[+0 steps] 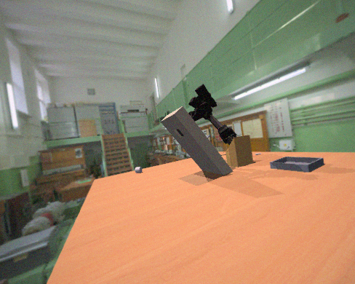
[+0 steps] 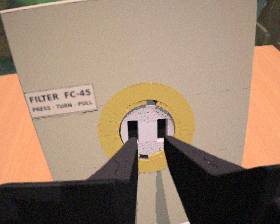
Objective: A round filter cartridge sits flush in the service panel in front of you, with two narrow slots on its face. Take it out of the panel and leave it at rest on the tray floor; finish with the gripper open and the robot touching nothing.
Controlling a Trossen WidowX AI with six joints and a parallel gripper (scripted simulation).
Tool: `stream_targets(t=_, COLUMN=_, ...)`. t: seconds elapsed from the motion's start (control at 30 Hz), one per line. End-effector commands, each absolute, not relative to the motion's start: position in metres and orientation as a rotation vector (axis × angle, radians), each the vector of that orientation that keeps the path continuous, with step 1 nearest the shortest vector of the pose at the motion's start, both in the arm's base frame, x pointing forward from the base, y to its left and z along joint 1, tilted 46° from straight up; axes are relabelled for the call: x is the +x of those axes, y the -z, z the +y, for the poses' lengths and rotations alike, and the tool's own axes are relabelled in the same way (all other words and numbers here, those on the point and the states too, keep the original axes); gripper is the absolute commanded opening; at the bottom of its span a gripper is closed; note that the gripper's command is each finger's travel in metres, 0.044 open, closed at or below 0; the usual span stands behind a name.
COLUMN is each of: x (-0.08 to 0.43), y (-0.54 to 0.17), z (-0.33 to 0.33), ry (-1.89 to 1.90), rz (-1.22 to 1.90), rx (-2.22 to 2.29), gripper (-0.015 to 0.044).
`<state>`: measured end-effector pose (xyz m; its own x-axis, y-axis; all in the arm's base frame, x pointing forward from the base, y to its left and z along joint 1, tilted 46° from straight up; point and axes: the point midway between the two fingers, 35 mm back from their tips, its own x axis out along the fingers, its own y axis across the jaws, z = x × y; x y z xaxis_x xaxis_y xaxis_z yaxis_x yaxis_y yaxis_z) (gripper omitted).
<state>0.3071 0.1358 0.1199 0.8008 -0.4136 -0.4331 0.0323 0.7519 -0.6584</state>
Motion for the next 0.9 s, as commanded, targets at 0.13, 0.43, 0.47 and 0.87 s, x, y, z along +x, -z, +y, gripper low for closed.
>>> stream_targets(t=0.13, x=0.316, y=-0.113, z=0.129, ry=0.256, rz=0.605, rx=-0.692, gripper=0.009)
stream_targets(t=0.43, x=0.321, y=-0.11, z=0.125, ry=0.257, rz=0.601, rx=-0.694, gripper=0.009)
stream_targets(t=0.47, x=0.32, y=-0.109, z=0.125, ry=0.257, rz=0.601, rx=-0.694, gripper=0.009)
stream_targets(t=0.87, x=0.32, y=-0.109, z=0.125, ry=0.257, rz=0.601, rx=-0.694, gripper=0.009)
